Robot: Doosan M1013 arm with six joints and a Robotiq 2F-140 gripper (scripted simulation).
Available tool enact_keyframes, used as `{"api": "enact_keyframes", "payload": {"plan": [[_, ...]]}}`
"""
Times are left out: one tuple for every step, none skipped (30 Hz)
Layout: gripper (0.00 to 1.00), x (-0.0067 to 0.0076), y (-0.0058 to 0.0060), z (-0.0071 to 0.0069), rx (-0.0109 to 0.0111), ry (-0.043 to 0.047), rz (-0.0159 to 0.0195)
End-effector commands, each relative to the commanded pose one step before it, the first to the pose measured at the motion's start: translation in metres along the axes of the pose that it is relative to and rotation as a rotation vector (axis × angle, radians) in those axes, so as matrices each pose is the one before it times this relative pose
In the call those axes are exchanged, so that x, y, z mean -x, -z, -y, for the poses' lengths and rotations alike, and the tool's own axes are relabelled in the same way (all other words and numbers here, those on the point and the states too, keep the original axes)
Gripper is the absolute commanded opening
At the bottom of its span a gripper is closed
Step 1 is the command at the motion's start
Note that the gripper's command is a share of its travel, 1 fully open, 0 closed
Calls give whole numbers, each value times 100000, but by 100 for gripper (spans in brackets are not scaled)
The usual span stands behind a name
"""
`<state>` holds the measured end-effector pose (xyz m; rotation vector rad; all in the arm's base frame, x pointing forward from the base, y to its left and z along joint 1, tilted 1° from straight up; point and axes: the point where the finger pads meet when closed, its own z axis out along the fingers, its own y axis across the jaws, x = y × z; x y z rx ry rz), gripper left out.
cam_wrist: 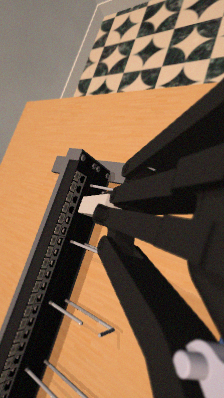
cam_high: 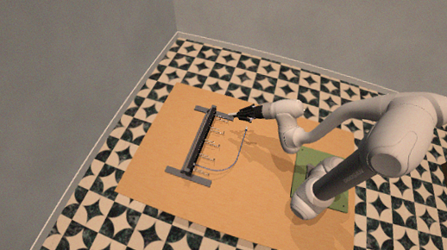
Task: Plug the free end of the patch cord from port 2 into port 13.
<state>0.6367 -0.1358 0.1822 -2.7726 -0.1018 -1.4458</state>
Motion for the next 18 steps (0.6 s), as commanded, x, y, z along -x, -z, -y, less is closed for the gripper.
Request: {"api": "enact_keyframes", "payload": {"plan": [[0, -71, -3603, -30, 237, 62, -481], [0, 0, -878, 0, -1, 0, 0], [0, 0, -870, 0, 0, 0, 0], [0, -1, -777, 0, -1, 0, -1], [0, 0, -732, 0, 0, 0, 0], [0, 0, -757, 0, 0, 0, 0], [0, 1, -699, 0, 1, 0, 1], [0, 0, -623, 0, 0, 0, 0], [0, 0, -538, 0, 0, 0, 0], [0, 0, 0, 0, 0, 0, 0], [0, 0, 0, 0, 0, 0, 0], [0, 0, -447, 0, 0, 0, 0], [0, 0, -353, 0, 0, 0, 0], [0, 0, -262, 0, 0, 0, 0], [0, 0, -176, 0, 0, 0, 0], [0, 0, -102, 0, 0, 0, 0], [0, 0, -45, 0, 0, 0, 0], [0, 0, -11, 0, 0, 0, 0]]}}
